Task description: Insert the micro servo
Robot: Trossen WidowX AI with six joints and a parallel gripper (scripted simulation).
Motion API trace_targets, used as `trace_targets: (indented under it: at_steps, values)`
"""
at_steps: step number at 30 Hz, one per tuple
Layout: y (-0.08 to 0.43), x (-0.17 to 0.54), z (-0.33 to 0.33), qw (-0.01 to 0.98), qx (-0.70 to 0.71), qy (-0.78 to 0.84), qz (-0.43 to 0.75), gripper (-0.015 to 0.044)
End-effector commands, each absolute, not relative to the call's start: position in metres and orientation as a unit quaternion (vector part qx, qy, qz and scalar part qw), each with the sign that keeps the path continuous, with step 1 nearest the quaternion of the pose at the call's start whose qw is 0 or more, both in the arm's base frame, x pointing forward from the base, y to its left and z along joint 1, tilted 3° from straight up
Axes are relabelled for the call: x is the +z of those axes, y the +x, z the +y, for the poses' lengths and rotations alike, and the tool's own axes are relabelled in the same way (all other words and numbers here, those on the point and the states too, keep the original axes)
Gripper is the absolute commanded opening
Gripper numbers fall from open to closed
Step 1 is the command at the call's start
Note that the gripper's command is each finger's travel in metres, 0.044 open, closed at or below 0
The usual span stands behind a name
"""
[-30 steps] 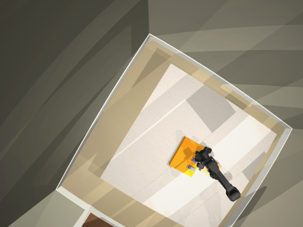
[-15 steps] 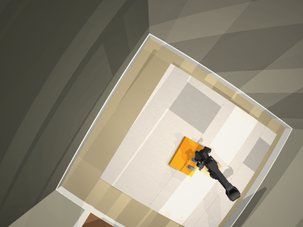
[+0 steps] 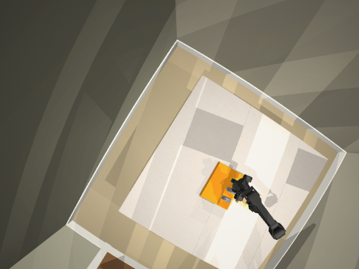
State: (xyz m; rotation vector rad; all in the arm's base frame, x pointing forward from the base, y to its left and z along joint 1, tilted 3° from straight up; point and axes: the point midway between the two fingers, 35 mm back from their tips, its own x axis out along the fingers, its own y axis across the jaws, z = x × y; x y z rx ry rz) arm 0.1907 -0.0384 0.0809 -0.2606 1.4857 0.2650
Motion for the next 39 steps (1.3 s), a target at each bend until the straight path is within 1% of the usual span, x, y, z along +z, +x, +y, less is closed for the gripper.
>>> trace_targets:
  at_steps: [1,6,7,11,14,17,23,39]
  values:
    - [0.202,0.089,-0.037,0.721,0.120,-0.117,0.673,0.0293]
    - [0.240,0.118,-0.031,0.721,0.121,-0.118,0.672,0.0424]
    - [0.248,0.124,-0.029,0.721,0.121,-0.118,0.672,0.0440]
    - [0.279,0.145,-0.018,0.721,0.122,-0.117,0.672,0.0440]
    - [0.290,0.152,-0.014,0.721,0.123,-0.116,0.672,0.0440]
    - [0.288,0.159,-0.014,0.722,0.123,-0.116,0.671,0.0440]
    - [0.276,0.199,-0.017,0.727,0.124,-0.118,0.665,0.0440]
    - [0.276,0.199,-0.017,0.727,0.124,-0.118,0.665,0.0440]
